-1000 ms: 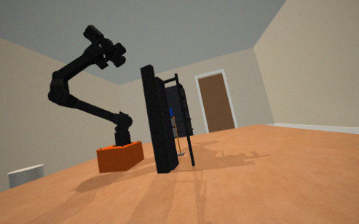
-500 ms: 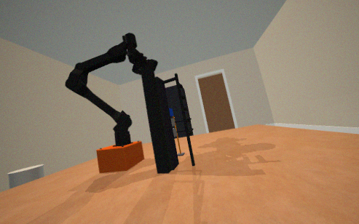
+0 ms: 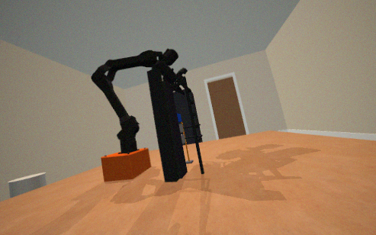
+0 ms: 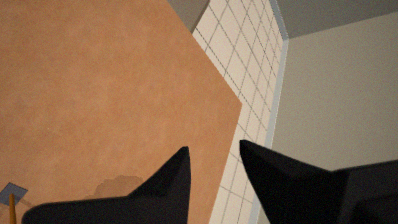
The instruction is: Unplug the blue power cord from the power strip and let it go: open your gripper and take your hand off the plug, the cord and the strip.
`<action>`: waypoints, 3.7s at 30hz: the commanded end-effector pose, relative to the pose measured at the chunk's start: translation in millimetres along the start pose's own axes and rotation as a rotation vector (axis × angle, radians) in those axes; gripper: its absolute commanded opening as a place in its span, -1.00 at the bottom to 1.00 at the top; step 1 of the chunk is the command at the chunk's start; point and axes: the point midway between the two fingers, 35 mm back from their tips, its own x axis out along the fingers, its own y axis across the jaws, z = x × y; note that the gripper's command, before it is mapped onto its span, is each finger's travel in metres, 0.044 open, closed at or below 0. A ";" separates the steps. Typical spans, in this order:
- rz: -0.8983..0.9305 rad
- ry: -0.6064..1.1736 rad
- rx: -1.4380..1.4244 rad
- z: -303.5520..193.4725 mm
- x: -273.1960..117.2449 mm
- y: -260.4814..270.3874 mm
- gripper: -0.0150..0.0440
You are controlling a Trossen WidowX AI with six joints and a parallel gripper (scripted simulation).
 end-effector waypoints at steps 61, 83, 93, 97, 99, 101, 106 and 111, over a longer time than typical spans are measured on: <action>0.700 0.551 0.868 -111.3 -14.6 176.4 0.05; 0.697 0.556 0.871 -111.7 -13.1 174.9 -0.49; 0.697 0.554 0.871 -105.3 -2.7 166.9 -0.49; 0.697 0.553 0.871 -102.3 1.5 163.5 -0.49; 0.697 0.552 0.871 -100.7 3.6 161.9 -0.49; 0.697 0.552 0.871 -99.0 5.7 160.2 -0.49; 0.697 0.551 0.871 -94.5 10.6 156.1 -0.49; 0.697 0.550 0.871 -89.5 15.3 151.8 -0.49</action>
